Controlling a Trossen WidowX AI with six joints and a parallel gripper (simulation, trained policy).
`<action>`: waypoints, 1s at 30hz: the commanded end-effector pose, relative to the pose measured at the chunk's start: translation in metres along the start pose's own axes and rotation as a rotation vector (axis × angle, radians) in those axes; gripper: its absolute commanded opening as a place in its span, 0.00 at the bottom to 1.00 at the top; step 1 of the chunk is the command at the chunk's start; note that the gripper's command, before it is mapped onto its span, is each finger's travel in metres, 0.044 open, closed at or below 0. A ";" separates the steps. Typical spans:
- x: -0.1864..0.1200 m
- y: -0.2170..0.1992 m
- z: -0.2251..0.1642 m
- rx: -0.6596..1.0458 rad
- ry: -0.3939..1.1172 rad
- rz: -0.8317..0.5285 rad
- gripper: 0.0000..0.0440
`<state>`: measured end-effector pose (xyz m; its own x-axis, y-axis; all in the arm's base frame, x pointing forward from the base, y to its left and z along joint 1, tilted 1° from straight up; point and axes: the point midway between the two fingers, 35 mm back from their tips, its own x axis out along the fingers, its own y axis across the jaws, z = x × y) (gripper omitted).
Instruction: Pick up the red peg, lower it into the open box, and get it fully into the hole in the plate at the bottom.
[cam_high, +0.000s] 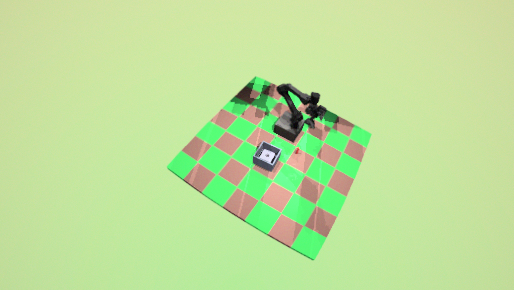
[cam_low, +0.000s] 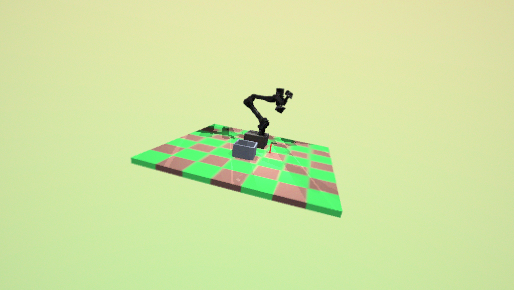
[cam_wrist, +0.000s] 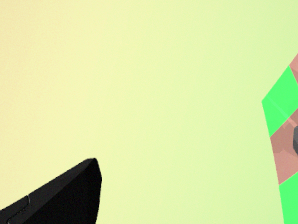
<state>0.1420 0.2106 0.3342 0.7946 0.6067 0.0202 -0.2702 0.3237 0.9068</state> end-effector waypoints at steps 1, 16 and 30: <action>0.016 -0.016 -0.005 -0.082 0.025 -0.087 0.93; 0.050 -0.124 -0.010 -0.213 0.182 -0.569 0.89; 0.025 -0.216 -0.024 -0.144 0.343 -1.036 0.91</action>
<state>0.2102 0.1783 0.1432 0.5455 0.1988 -0.8142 0.3096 0.8549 0.4162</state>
